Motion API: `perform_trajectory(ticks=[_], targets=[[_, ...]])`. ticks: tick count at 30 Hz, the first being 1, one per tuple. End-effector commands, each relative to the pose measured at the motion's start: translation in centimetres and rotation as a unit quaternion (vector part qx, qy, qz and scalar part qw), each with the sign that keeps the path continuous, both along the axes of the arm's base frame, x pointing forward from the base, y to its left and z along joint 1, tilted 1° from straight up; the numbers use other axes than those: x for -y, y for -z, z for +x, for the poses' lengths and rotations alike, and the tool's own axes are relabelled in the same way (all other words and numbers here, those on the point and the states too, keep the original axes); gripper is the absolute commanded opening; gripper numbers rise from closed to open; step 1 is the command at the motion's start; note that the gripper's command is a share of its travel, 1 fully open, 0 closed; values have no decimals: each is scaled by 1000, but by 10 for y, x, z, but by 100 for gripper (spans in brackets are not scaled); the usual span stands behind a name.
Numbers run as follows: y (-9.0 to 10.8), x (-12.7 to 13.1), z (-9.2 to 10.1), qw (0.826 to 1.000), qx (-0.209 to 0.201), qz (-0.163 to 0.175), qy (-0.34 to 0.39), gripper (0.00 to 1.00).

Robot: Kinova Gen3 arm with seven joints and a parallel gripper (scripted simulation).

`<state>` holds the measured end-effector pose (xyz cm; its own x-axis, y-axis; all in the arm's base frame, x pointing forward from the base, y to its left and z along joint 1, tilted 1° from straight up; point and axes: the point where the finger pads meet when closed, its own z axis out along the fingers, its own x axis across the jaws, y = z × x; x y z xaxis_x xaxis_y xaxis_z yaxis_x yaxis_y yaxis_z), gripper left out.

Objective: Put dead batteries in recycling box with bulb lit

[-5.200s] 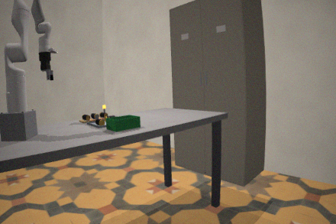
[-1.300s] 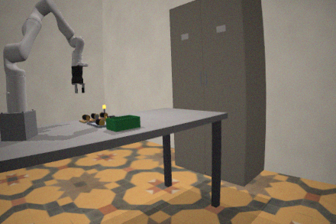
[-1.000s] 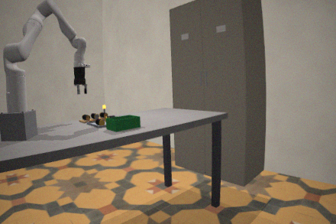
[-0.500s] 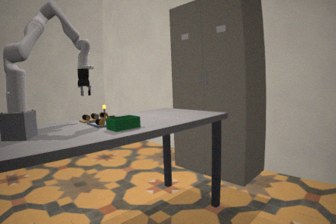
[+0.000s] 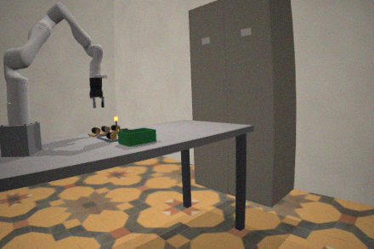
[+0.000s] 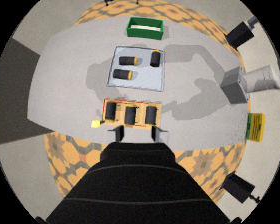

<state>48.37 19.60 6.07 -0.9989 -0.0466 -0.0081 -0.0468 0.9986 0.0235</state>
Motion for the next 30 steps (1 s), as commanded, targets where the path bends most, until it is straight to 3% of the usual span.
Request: perform_trajectory(ticks=[1, 11, 30], targets=[[2, 5, 3, 1000, -1, -2, 5, 100], [17, 26, 23, 999, 2, -2, 45, 100], [17, 27, 24, 999, 2, -2, 47, 100]])
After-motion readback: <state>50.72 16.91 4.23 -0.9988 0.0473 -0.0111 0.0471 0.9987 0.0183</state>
